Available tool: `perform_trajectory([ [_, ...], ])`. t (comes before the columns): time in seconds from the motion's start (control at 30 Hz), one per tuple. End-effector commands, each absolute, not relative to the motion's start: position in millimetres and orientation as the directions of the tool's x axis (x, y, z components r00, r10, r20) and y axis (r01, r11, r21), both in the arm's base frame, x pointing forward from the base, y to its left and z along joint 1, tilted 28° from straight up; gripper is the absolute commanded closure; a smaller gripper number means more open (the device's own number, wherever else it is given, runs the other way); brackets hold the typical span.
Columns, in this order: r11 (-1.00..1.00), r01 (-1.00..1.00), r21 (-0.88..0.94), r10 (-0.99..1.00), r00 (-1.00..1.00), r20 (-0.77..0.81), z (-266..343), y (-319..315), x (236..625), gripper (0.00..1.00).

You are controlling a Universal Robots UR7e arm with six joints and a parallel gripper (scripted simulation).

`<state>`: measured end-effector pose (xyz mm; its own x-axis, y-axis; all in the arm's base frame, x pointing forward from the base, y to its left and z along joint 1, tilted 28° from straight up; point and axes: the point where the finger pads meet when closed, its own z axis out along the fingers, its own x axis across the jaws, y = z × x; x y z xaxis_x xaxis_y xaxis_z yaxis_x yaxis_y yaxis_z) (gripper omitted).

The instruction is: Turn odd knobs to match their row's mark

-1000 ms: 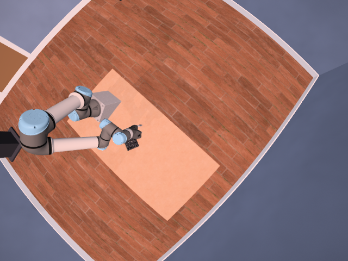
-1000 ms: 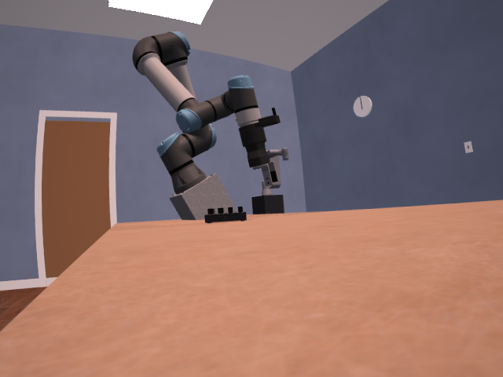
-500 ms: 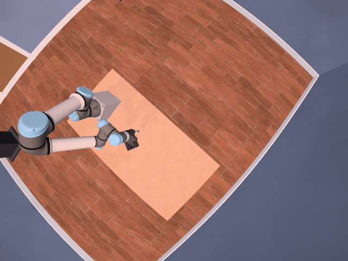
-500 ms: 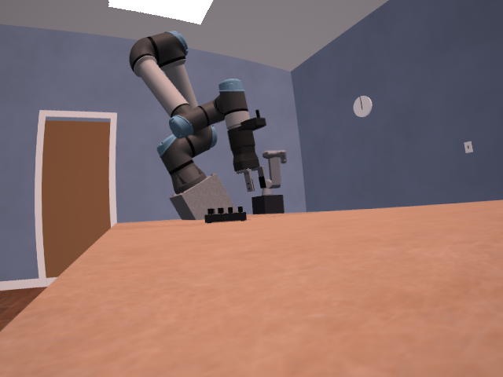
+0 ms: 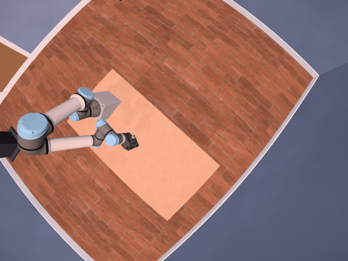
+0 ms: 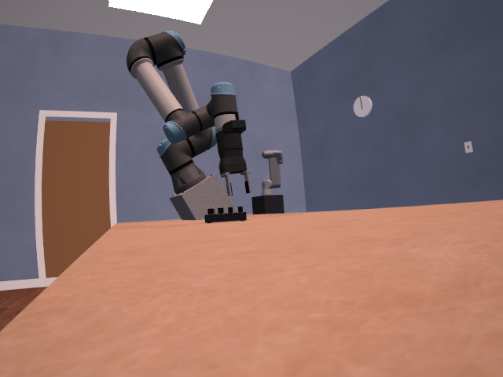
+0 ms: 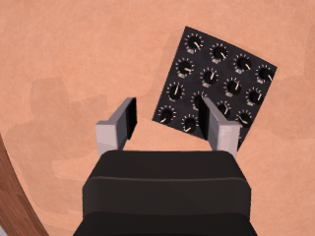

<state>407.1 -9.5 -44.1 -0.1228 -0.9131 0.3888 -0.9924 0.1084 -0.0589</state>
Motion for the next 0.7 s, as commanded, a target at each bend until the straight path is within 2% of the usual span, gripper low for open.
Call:
perform_trajectory([
  [0.0, 0.235, -0.962, -0.137, -0.871, -0.271, 0.409, -36, -31, 402, 0.00],
  [0.27, 0.363, -0.904, -0.224, -0.805, -0.426, 0.412, -27, -54, 394, 0.00],
  [0.67, 0.384, -0.892, -0.240, -0.792, -0.451, 0.411, -25, -58, 392, 0.00],
])
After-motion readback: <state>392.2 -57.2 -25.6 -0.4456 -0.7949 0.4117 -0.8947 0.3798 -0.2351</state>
